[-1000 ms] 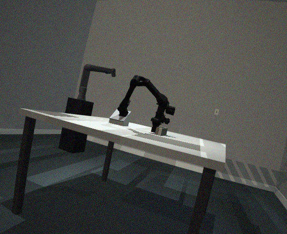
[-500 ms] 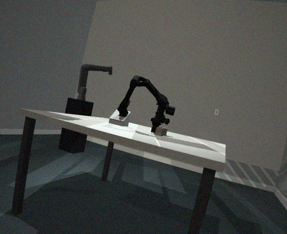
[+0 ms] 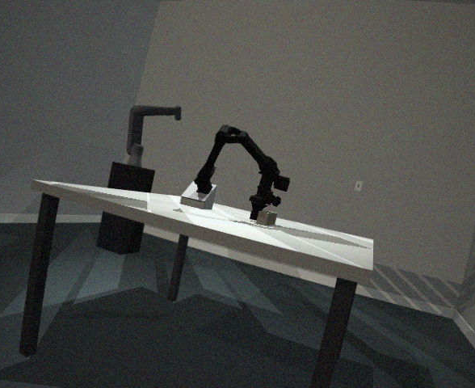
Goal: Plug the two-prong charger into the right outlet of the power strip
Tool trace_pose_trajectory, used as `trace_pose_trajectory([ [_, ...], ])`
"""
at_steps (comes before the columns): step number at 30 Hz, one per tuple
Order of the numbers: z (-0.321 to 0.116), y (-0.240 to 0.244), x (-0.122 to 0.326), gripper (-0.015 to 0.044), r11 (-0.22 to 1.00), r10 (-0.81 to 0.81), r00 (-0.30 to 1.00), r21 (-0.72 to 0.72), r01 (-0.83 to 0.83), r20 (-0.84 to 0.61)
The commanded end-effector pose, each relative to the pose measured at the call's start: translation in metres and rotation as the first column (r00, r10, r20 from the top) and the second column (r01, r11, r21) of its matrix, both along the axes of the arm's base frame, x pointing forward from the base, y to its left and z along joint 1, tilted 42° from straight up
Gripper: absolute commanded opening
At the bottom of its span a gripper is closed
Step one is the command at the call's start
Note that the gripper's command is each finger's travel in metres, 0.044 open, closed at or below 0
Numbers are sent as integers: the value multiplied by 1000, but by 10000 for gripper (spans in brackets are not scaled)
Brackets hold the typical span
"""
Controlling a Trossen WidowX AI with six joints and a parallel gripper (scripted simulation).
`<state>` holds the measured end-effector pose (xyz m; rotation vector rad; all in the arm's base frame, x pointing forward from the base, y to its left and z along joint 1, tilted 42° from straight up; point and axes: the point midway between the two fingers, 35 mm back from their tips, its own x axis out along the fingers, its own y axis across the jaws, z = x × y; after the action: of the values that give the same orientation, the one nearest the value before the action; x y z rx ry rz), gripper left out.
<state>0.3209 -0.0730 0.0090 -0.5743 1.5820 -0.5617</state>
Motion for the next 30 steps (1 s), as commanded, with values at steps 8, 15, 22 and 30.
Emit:
trace_pose_trajectory([
  [8,0,0,0,0,1000,0,1000,0,0,0],
  [15,0,0,0,79,1000,0,1000,0,0,0],
  [22,0,0,0,263,1000,0,1000,0,0,0],
  [30,0,0,0,440,1000,0,1000,0,0,1],
])
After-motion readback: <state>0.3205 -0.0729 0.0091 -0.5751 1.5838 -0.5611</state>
